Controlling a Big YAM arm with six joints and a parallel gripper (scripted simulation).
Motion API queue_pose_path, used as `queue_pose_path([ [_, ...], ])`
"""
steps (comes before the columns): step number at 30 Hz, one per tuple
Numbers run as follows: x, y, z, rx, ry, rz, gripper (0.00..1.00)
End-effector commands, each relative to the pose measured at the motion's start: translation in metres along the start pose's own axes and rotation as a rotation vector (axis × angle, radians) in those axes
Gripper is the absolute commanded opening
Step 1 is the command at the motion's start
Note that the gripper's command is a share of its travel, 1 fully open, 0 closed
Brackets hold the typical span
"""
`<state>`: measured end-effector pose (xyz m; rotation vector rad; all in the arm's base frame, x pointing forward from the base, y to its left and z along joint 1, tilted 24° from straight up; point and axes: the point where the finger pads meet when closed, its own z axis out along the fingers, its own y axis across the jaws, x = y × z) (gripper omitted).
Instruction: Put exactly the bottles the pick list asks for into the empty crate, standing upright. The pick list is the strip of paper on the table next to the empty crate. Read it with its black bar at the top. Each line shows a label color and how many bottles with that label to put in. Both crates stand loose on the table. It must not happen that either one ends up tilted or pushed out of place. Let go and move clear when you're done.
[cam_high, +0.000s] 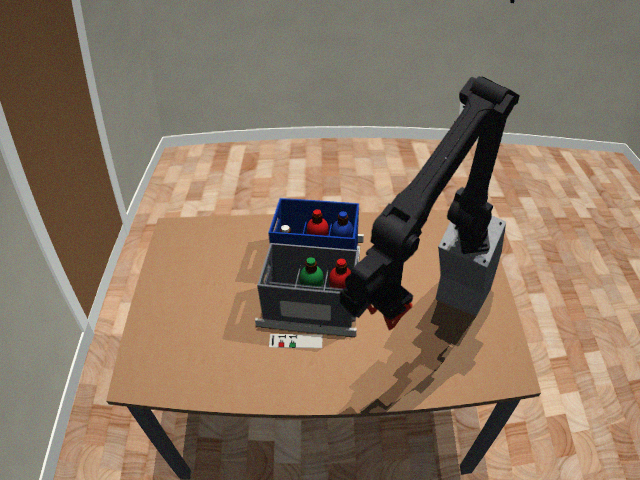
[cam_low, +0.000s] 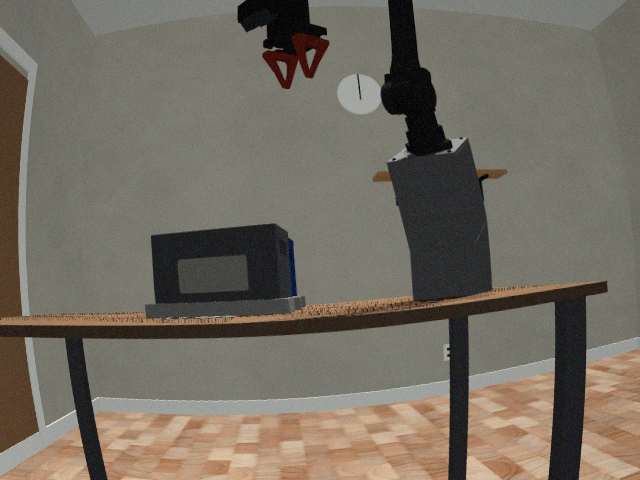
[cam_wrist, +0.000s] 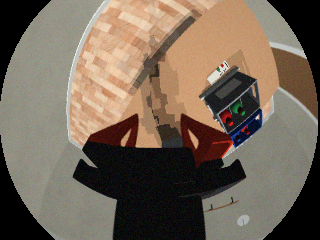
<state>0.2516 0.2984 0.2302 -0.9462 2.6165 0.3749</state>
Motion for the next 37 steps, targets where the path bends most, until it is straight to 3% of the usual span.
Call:
queue_pose_path([
  [1, -0.011, 0.002, -0.010, -0.003, -0.029, 0.002, 0.61],
  [7, -0.011, 0.002, -0.010, -0.003, -0.029, 0.002, 0.61],
  [8, 0.001, -0.002, 0.001, 0.005, 0.003, 0.017, 0.61],
  [9, -0.011, 0.002, -0.010, -0.003, -0.029, 0.002, 0.61],
  [37, -0.011, 0.002, -0.010, -0.003, -0.029, 0.002, 0.61],
])
